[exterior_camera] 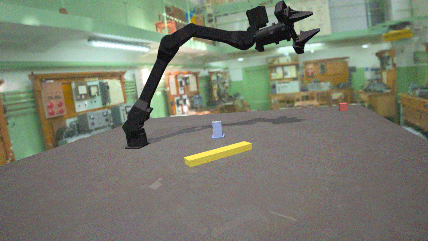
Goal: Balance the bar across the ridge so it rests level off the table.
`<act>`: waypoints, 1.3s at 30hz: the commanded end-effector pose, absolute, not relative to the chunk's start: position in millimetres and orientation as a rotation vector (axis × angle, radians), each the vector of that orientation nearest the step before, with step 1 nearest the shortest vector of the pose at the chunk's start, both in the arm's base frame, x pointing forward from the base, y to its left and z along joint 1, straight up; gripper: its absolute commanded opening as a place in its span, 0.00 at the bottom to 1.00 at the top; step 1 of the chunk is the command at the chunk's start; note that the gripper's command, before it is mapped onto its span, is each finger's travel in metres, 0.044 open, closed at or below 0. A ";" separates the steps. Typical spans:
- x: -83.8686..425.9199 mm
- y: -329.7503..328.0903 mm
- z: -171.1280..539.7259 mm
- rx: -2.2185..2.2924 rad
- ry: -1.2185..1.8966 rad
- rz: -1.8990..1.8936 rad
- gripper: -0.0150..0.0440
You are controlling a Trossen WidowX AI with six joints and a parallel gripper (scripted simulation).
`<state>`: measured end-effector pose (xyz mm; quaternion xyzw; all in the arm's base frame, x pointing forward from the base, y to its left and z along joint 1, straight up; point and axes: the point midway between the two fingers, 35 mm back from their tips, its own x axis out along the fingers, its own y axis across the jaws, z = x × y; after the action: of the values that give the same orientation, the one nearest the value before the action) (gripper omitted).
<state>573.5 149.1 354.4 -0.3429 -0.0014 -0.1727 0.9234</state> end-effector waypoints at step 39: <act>427.2 -102.2 138.8 -0.959 1.203 0.364 0.79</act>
<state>457.3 -90.7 152.0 -0.4582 0.5029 0.1268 0.7219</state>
